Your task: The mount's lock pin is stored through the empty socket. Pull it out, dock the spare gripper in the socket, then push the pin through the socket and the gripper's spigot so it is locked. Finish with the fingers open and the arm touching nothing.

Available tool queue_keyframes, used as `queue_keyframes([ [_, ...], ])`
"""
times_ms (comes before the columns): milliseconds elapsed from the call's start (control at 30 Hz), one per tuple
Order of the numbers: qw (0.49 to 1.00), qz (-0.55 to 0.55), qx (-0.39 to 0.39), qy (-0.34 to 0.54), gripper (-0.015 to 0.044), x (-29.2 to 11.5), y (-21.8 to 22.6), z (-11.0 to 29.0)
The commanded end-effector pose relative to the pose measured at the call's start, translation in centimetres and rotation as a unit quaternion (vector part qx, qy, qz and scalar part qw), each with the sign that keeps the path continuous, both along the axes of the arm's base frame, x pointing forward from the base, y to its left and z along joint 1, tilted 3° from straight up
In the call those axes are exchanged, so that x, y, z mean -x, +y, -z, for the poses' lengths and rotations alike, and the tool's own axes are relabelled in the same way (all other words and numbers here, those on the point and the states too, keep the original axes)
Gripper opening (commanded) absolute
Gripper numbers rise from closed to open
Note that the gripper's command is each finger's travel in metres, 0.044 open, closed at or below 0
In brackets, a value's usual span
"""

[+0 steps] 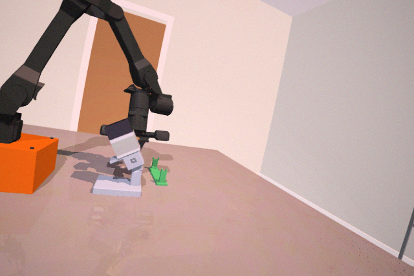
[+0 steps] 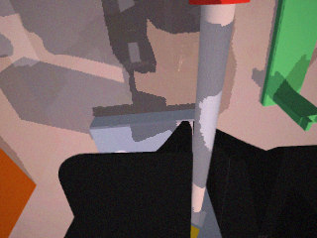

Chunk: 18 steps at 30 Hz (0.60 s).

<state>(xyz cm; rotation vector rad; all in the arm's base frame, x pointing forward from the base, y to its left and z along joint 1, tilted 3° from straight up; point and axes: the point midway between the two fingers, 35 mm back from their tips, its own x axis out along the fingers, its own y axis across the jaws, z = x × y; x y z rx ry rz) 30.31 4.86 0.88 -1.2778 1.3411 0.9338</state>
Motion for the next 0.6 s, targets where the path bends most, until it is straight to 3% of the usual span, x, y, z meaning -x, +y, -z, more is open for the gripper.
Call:
queue_keyframes([
  [0, 1.000, -0.002, 0.003, 0.001, 0.0000, 0.29, -0.36, 0.12],
  [567, 1.000, -0.001, 0.003, -0.002, 0.0000, 0.33, -0.97, 0.16],
])
